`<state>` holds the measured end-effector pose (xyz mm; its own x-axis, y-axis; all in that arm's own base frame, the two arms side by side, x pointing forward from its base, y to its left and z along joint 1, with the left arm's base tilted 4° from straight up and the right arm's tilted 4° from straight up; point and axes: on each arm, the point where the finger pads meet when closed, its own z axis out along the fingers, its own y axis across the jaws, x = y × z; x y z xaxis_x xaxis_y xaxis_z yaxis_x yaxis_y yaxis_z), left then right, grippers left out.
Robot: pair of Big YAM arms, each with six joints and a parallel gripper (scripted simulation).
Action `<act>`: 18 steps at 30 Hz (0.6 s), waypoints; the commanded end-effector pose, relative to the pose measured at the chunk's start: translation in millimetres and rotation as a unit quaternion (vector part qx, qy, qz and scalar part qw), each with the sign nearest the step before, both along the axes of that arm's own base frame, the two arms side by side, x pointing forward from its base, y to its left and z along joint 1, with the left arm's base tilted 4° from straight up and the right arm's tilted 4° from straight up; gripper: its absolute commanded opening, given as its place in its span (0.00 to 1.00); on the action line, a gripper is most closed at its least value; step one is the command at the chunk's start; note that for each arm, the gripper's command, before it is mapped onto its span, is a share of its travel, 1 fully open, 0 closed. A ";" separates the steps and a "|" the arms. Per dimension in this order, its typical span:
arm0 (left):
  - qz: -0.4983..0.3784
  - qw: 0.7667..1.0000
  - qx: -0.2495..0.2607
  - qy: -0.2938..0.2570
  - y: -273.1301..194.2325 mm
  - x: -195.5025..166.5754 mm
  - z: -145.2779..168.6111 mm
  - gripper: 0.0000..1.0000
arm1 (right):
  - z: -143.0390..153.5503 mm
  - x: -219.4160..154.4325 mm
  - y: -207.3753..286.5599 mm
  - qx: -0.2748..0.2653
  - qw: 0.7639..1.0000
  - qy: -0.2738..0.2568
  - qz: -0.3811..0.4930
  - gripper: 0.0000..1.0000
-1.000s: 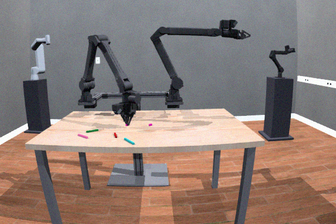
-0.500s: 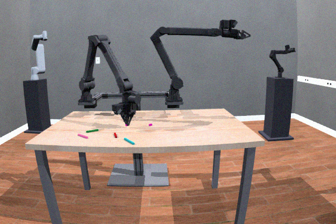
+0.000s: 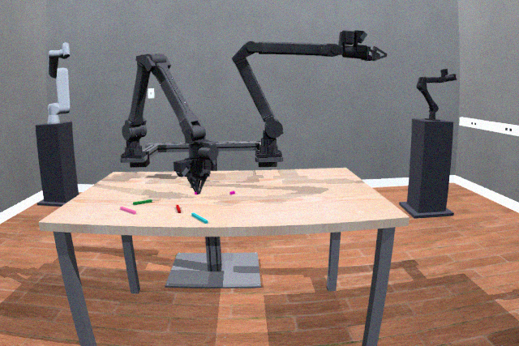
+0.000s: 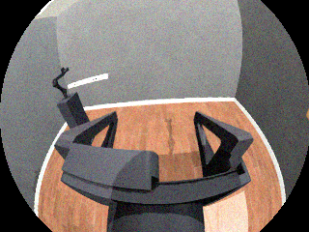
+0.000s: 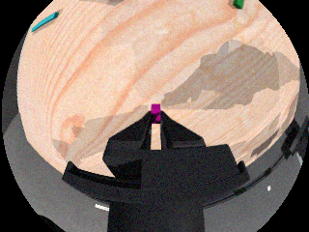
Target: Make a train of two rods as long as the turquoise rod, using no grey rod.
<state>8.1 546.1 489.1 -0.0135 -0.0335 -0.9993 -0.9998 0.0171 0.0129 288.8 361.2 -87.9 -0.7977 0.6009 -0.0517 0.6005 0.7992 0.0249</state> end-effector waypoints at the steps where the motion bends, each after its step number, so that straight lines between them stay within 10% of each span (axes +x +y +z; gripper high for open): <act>1: 0.004 1.000 0.021 -0.007 -4.1 -3.2 15.5 1.00 | 10.5 21.2 15.0 0.015 1.000 -0.014 -0.012 0.04; 18: 0.004 1.000 0.021 -0.007 -4.1 -3.2 15.5 1.00 | 7.0 21.7 15.4 0.015 1.000 -0.015 -0.012 0.04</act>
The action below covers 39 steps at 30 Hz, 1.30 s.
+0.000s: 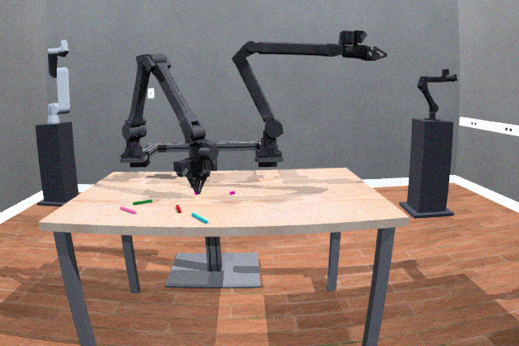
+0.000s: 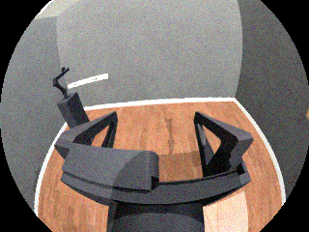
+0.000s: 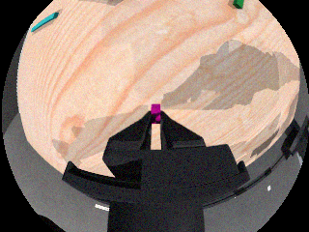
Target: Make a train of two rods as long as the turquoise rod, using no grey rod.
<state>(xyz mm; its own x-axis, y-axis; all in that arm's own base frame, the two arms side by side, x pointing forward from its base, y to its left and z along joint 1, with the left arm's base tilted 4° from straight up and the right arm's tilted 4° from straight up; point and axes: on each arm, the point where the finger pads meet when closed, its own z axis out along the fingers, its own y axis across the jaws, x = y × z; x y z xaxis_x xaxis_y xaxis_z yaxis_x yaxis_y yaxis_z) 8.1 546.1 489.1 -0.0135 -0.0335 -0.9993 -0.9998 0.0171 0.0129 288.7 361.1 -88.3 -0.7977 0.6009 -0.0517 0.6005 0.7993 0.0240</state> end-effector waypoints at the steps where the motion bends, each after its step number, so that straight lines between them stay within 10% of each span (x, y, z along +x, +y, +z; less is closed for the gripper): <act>1: 0.004 1.000 0.021 -0.007 -4.1 -3.2 15.5 1.00 | 7.4 21.7 15.5 0.016 1.000 -0.015 -0.012 0.04; 39: 0.004 1.000 0.021 -0.007 -4.1 -3.2 15.5 1.00 | -0.1 25.3 18.8 0.023 0.999 -0.021 -0.009 0.04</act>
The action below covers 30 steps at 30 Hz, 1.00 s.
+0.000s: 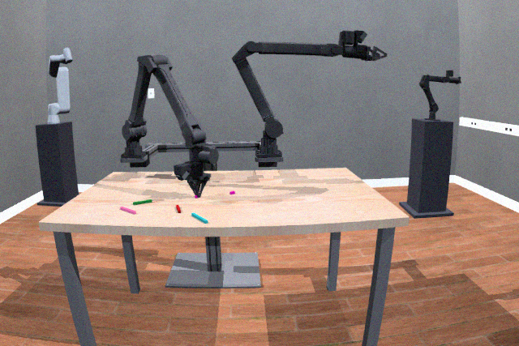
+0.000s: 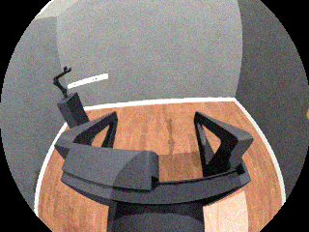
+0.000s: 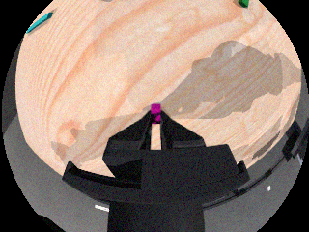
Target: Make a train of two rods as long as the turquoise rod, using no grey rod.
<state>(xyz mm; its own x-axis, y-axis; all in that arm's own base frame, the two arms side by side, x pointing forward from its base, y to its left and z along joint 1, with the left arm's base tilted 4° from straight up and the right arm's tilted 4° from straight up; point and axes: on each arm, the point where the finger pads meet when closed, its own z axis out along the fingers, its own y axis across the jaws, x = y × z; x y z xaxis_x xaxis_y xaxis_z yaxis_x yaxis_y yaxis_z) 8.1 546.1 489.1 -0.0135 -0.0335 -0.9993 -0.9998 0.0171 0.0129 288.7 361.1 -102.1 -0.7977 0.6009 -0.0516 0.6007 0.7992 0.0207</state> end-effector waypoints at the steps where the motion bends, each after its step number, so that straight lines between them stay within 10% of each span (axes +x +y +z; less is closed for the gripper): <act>1: 0.004 1.000 0.021 -0.007 -4.1 -3.2 15.5 1.00 | 13.7 25.3 18.8 0.025 0.999 -0.022 -0.009 0.04; 30: 0.004 1.000 0.021 -0.007 -4.1 -3.2 15.5 1.00 | 13.7 25.3 18.8 0.025 0.999 -0.022 -0.009 0.20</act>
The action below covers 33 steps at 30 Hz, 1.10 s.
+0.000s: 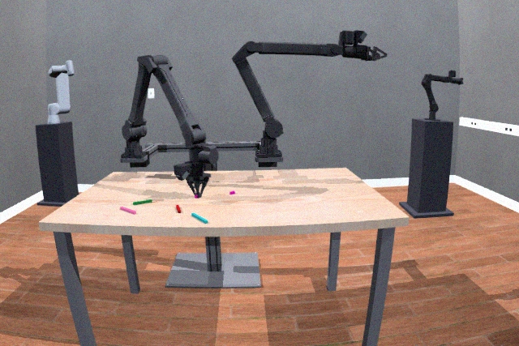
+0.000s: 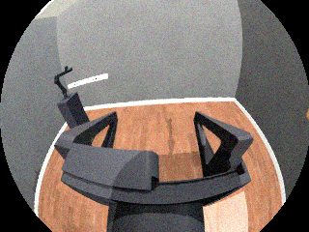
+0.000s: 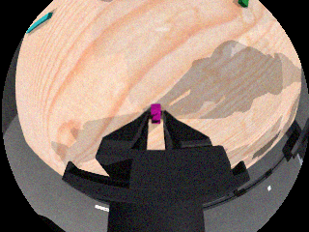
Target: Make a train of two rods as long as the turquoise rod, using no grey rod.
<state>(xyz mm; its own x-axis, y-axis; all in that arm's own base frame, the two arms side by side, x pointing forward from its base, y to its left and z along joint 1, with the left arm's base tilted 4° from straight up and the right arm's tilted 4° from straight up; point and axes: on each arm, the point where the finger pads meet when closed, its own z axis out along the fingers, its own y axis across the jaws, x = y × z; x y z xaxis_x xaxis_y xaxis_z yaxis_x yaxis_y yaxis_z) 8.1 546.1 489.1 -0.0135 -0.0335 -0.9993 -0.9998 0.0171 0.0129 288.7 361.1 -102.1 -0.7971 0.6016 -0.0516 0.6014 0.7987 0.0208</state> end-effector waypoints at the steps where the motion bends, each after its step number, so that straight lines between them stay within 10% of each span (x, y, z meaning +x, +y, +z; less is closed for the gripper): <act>1: 0.004 1.000 0.021 -0.007 -4.1 -3.2 15.5 1.00 | 13.7 25.3 18.8 0.025 0.999 -0.022 -0.009 0.20; 20: 0.004 1.000 0.021 -0.007 -4.1 -3.2 15.5 1.00 | 34.0 26.0 20.3 0.029 0.999 -0.026 -0.010 0.23; 33: 0.004 1.000 0.021 -0.007 -4.1 -3.2 15.5 1.00 | 99.5 12.5 27.8 0.032 0.999 -0.027 -0.001 0.23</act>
<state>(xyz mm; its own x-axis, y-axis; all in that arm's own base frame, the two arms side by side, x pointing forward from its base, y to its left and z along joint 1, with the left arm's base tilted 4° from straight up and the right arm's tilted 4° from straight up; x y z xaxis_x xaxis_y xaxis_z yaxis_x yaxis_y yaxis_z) 8.1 546.1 489.1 -0.0135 -0.0335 -0.9993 -0.9998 0.0171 0.0129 286.8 358.8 -41.8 -0.7937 0.6062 -0.0515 0.6056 0.7953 0.0273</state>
